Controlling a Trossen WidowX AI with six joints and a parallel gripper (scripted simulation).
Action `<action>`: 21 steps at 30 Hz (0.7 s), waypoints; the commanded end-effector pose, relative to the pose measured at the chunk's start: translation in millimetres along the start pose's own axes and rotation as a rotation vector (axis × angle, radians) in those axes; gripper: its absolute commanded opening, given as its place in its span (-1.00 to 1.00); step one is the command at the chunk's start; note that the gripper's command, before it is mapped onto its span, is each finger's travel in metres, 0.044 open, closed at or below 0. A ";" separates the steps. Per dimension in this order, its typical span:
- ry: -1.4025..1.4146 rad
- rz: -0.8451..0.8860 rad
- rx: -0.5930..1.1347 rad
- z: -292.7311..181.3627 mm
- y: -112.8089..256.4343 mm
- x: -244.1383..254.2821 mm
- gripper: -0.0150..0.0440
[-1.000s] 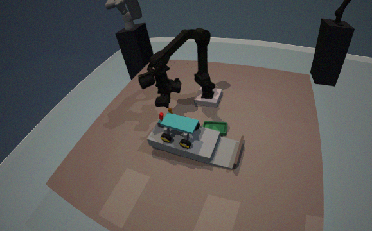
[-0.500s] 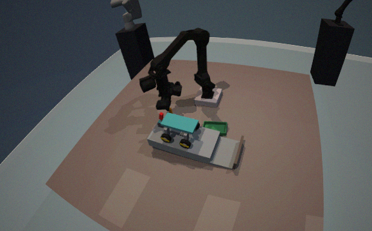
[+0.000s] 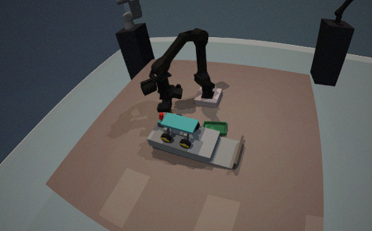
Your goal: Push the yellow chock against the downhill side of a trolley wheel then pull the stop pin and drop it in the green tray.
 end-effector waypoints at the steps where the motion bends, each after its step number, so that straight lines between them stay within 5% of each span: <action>1: 0.006 0.002 -0.008 0.1 -2.7 -0.2 0.15; 21: 0.006 0.002 -0.008 0.4 -27.6 -0.1 0.15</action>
Point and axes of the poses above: the point midway between the two fingers, 35 mm back from their tips, its own y axis back along the fingers, its own x axis across the jaws, z = x × y, the point moved 9 cm from there along y, back along the fingers, and after that the axes turned 5 degrees about -y, right-handed, at the moved point
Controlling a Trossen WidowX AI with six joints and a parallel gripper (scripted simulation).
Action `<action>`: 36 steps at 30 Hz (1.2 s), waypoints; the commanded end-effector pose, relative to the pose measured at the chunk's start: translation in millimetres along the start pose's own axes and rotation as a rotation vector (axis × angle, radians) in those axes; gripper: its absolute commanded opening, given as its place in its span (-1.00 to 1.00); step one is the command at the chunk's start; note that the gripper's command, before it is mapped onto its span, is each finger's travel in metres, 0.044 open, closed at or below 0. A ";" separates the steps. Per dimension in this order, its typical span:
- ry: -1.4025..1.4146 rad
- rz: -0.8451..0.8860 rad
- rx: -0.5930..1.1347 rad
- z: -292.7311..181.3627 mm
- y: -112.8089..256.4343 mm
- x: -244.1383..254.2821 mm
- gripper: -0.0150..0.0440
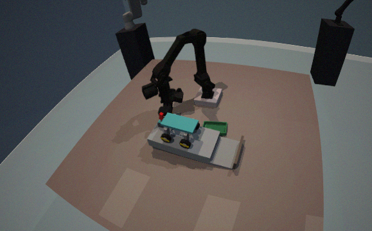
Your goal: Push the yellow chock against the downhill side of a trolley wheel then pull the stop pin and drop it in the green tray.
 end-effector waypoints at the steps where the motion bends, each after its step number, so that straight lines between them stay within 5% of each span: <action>1: 0.006 0.004 -0.010 0.4 -3.8 0.1 0.15; 6: 0.000 0.000 0.000 0.1 -0.5 0.0 -0.29; 13: 0.000 0.001 -0.001 0.0 0.3 0.0 -0.49; 36: 0.006 0.004 -0.010 -0.8 79.9 1.8 -0.49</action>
Point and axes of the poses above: the point midway between the two fingers, 35 mm back from their tips, its own y axis back along the fingers, its own x axis across the jaws, z = x × y, the point moved 9 cm from there along y, back along the fingers, and after that the axes turned 5 degrees about -y, right-handed, at the moved point
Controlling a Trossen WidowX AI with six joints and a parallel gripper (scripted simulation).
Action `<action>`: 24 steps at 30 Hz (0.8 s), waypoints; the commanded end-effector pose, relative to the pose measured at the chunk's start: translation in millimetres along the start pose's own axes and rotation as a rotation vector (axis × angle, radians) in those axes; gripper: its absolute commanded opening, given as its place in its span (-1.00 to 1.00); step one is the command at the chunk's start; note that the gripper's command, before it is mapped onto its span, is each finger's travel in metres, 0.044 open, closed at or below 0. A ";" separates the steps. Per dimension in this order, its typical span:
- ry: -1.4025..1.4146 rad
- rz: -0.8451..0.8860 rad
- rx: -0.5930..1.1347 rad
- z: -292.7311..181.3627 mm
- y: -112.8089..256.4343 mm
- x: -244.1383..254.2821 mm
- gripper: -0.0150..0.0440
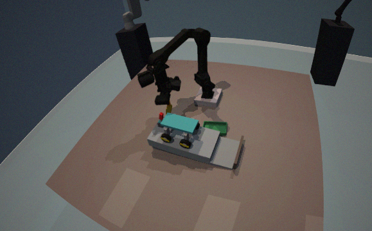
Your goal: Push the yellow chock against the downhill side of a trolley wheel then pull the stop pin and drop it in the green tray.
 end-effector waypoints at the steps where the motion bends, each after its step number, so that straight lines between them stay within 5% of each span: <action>1: 0.006 -0.009 0.004 0.8 14.1 0.5 -0.49; 24: 0.006 -0.009 0.004 1.3 74.9 -1.0 -0.49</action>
Point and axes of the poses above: the point midway between the two fingers, 35 mm back from their tips, its own y axis back along the fingers, its own x axis across the jaws, z = x × y, the point moved 9 cm from there along y, back along the fingers, and after that the axes turned 5 degrees about -y, right-handed, at the moved point
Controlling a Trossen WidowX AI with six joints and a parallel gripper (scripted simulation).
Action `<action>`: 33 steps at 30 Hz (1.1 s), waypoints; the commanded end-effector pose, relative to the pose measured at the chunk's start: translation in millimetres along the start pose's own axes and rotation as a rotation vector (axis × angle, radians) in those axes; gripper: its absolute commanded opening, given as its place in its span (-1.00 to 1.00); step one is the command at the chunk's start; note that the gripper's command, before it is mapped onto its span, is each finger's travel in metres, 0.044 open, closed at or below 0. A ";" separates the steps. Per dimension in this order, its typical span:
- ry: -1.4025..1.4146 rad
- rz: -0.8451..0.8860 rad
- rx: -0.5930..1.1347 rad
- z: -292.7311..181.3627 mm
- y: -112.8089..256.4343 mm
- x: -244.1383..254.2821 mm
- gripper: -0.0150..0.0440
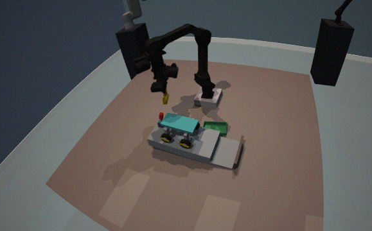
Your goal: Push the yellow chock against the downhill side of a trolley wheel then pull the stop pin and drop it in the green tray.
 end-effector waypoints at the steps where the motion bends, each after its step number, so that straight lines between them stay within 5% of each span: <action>1: -0.008 -0.001 -0.005 0.3 0.9 -0.2 -0.49; 33: -1.009 0.003 -0.001 0.5 1.0 -0.6 -0.49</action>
Point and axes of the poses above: the point midway between the two fingers, 35 mm back from their tips, its own y axis back along the fingers, its own x axis across the jaws, z = x × y, the point moved 9 cm from there along y, back along the fingers, and after that the axes turned 5 degrees about -y, right-handed, at the moved point
